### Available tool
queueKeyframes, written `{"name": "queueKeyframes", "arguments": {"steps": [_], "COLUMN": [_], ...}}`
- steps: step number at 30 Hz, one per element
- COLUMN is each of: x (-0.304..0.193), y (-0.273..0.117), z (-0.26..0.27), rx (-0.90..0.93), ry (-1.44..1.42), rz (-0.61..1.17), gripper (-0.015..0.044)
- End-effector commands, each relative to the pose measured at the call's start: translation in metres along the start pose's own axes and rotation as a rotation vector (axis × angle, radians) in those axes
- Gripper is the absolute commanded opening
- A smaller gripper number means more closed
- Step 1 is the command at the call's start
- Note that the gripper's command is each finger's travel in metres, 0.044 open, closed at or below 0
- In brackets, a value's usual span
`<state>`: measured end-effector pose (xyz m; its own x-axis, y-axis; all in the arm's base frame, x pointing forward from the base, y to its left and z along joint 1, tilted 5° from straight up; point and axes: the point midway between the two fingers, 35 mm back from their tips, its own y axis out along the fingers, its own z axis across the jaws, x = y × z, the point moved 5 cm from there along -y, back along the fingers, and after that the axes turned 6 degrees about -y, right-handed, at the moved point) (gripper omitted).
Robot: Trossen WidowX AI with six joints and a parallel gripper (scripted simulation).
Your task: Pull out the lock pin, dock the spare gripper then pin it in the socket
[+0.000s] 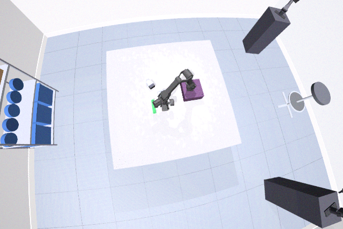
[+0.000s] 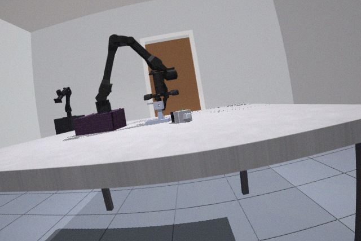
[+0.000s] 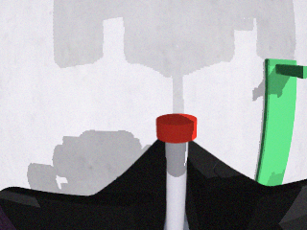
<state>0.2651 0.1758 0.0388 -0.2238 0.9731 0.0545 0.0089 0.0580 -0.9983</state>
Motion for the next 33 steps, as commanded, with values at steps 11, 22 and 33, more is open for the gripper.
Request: {"name": "queueKeyframes", "arguments": {"steps": [11,22,33], "x": [0.012,0.022,0.032], "y": [0.001,-0.001,-0.002], "z": [-0.002,-0.003,-0.004], "rx": [0.001,0.005,0.008], "ry": [0.002,0.003,0.003], "rz": [0.003,0.004,0.005], "gripper": [0.0,0.0,0.0]}}
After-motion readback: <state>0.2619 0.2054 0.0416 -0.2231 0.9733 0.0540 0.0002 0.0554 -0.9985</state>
